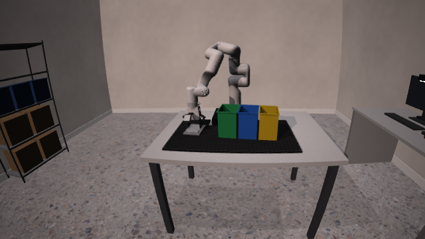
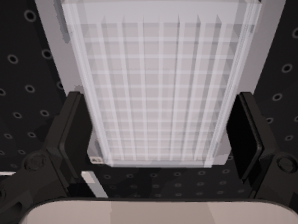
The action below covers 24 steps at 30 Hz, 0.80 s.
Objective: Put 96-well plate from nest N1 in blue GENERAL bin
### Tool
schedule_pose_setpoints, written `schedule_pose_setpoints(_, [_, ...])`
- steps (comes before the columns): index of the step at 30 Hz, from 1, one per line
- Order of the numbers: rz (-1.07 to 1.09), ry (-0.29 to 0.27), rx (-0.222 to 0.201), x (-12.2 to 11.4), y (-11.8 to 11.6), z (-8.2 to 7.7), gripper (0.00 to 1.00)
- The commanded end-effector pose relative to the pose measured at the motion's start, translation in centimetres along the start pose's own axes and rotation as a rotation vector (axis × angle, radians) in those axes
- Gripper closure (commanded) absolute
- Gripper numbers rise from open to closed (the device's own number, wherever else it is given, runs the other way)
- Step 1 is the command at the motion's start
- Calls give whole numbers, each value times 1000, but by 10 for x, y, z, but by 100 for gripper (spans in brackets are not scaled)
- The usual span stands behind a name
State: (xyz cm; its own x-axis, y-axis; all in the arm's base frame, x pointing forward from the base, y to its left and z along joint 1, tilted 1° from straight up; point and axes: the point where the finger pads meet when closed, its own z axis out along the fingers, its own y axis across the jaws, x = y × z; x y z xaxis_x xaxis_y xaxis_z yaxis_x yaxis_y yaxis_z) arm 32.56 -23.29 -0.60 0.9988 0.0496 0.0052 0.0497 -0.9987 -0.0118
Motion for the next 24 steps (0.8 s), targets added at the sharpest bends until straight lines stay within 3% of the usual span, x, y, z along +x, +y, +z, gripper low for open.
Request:
schedule_pose_setpoints(1, [0, 3, -2, 1, 1, 3, 0])
schedule_pose_setpoints(21, [0, 3, -2, 1, 1, 3, 0])
schedule_pose_setpoints(22, [0, 3, -2, 1, 1, 3, 100])
schedule_pose_setpoints(24, [0, 3, -2, 1, 1, 3, 100])
